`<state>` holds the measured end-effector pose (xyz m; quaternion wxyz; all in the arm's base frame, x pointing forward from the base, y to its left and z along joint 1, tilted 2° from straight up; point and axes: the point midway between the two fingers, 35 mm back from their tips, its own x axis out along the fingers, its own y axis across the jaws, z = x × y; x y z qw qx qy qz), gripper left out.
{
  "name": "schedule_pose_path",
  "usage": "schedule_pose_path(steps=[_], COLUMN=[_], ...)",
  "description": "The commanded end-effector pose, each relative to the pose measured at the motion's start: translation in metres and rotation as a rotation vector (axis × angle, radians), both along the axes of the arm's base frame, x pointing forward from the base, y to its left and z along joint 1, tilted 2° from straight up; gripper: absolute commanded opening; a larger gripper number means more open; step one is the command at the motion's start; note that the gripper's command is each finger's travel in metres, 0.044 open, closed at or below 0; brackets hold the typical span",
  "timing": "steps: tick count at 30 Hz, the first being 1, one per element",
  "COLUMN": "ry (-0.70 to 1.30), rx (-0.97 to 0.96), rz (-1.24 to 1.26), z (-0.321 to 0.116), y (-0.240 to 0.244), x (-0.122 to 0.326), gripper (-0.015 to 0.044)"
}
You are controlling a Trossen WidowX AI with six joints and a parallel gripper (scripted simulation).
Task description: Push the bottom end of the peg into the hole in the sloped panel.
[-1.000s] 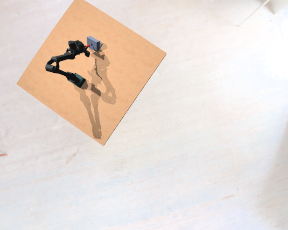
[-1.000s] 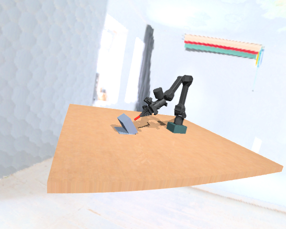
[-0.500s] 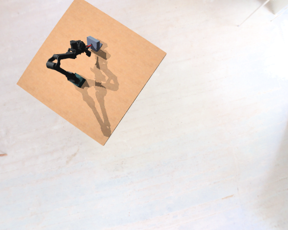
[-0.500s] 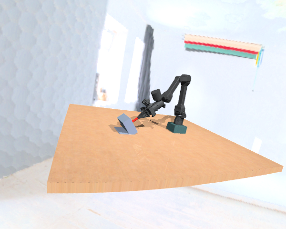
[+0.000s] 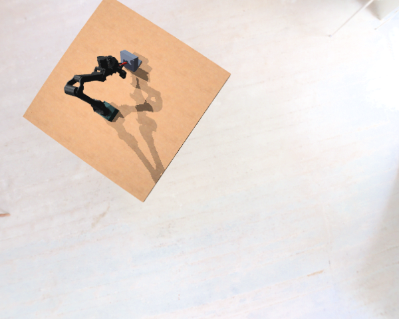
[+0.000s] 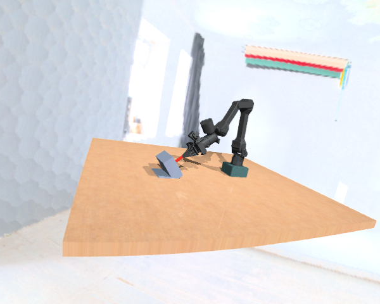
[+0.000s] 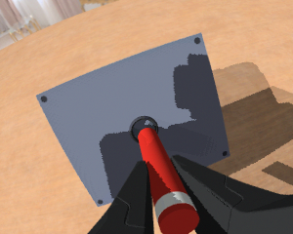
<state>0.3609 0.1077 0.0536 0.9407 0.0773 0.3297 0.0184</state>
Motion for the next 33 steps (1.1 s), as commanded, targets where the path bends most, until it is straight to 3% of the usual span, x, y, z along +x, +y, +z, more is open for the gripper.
schedule_pose_path(steps=[1,33], ry=[0.002,0.001], rx=[-0.001,0.0], rz=[0.0,0.0], z=[0.0,-0.005], y=[0.0,0.003], x=[-0.001,0.011], gripper=[0.0,0.0])
